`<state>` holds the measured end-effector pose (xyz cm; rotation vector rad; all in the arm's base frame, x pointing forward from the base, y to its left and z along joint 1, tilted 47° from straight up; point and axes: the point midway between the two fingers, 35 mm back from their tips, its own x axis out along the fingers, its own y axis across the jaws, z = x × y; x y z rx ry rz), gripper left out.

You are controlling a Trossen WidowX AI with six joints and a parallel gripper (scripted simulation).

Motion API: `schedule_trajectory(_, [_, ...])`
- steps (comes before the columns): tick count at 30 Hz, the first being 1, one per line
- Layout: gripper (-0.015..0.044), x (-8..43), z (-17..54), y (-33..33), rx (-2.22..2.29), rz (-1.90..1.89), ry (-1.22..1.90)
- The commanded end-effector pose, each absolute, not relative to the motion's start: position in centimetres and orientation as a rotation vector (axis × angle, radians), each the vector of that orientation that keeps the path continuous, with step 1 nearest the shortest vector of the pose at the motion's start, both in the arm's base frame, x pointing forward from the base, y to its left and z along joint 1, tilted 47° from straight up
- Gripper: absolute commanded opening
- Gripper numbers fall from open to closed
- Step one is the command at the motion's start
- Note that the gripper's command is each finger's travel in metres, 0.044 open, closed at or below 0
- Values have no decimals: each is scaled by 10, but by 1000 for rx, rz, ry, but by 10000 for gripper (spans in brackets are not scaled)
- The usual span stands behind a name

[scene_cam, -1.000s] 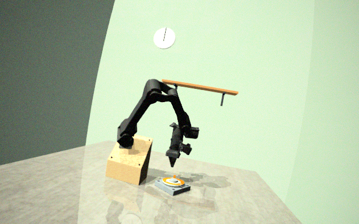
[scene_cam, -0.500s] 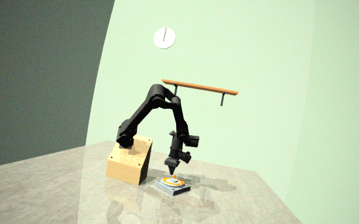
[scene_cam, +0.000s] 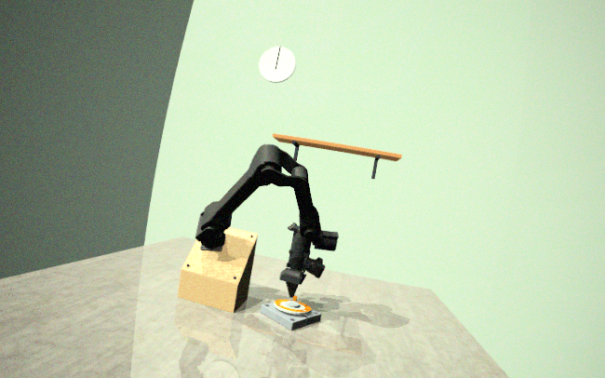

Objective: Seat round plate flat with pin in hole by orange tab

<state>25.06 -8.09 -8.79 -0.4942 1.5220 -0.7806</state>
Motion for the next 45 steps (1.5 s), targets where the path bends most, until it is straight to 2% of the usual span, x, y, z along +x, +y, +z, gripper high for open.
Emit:
schedule_trajectory(1, [0,257,-91,-82,-501,-779,1524])
schedule_trajectory(45, [0,268,-90,-84,-501,-780,1524])
